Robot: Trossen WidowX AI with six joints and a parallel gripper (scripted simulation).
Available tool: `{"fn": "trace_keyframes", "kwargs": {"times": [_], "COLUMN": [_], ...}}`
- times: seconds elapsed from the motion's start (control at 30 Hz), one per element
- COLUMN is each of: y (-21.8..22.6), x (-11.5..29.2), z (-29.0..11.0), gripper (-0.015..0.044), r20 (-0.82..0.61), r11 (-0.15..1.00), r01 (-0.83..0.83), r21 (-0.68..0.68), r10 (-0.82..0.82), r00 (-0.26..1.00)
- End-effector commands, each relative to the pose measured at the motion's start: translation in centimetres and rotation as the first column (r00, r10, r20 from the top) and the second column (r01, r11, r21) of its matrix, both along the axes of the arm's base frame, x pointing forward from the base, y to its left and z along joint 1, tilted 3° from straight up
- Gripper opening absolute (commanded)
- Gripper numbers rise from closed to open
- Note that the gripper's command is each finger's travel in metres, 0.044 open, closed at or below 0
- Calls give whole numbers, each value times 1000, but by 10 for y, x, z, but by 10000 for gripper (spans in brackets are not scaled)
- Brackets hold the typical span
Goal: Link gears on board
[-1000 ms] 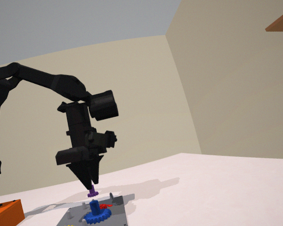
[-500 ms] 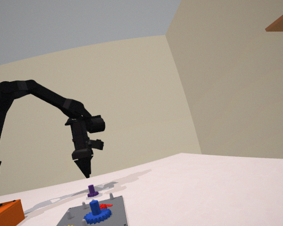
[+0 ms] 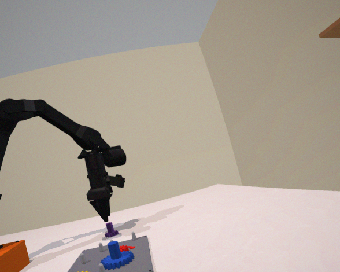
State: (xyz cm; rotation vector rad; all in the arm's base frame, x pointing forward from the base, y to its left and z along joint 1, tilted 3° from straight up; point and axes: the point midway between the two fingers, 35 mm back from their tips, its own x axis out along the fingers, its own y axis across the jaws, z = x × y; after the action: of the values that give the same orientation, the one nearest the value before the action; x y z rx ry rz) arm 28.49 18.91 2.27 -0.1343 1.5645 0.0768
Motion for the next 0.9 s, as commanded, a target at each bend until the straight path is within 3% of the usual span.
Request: {"fn": "trace_keyframes", "kwargs": {"times": [0.0,0.6,0.87], "y": [0,-1,-1], "x": [0,0,0], "z": [-7,-27,-27], "gripper": [440,440,230], "r20": [-2,-2,-2], "r11": [1000,1000,1000], "r01": [4,4,4], "r21": [-1,-1,-1], "r10": [-4,-4,-4], "r00": [1000,1000,1000]}}
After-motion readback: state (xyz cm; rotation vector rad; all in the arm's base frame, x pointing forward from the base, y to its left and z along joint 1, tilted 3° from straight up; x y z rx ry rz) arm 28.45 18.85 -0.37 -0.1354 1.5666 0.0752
